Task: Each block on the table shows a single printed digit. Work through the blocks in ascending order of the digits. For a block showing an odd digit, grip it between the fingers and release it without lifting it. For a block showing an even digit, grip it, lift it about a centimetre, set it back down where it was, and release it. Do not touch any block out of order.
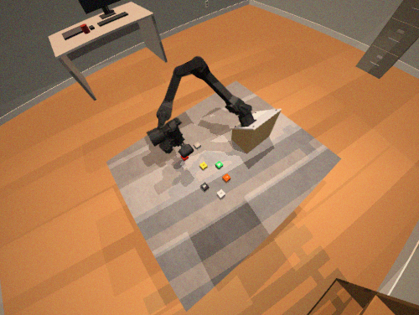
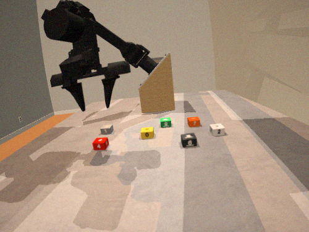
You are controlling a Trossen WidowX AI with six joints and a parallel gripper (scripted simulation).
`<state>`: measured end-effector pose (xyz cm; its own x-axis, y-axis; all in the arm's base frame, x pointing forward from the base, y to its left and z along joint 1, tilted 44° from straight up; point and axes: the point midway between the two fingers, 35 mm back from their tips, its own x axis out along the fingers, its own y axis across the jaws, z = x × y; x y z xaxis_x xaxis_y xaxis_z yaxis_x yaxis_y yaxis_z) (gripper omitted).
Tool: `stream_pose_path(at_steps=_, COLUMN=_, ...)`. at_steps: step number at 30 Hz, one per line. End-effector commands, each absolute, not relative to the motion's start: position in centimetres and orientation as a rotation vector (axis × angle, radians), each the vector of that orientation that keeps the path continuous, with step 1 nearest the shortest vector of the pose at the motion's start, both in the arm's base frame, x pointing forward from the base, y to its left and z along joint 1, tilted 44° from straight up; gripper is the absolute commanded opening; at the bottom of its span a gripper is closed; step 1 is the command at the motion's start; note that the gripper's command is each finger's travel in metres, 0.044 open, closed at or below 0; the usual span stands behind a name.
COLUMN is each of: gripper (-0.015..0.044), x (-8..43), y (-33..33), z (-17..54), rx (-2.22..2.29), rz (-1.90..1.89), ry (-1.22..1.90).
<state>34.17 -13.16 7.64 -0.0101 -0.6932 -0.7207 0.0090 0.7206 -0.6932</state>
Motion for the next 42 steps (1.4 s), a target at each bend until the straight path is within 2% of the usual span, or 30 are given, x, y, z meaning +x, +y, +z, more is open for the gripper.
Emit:
stream_pose_path(at_steps=1, gripper=0.0164, x=34.1, y=-11.6, z=9.8, rx=-0.589, rz=-0.622, ry=1.476)
stream_pose_path(at_steps=3, gripper=0.012, x=34.1, y=-11.6, z=9.8, rx=-0.589, rz=-0.622, ry=1.476)
stream_pose_path(at_steps=13, gripper=0.012, x=34.3, y=-11.4, z=9.6, rx=-0.589, rz=-0.621, ry=1.476)
stream_pose_path(at_steps=19, gripper=0.012, x=37.2, y=-4.3, z=2.9, rx=-0.574, rz=-0.603, ry=1.478)
stream_pose_path(at_steps=25, gripper=0.012, x=37.2, y=2.8, z=-4.1, rx=-0.58, rz=-0.613, ry=1.476)
stream_pose_path(at_steps=33, gripper=0.012, x=37.1, y=3.3, z=-4.6, rx=-0.581, rz=-0.615, ry=1.475)
stream_pose_path(at_steps=39, gripper=0.0278, x=37.2, y=-2.2, z=-10.2, rx=-0.584, rz=-0.618, ry=1.475)
stream_pose_path(at_steps=42, gripper=0.0356, x=37.1, y=-2.4, z=-10.4, rx=-0.584, rz=-0.618, ry=1.475)
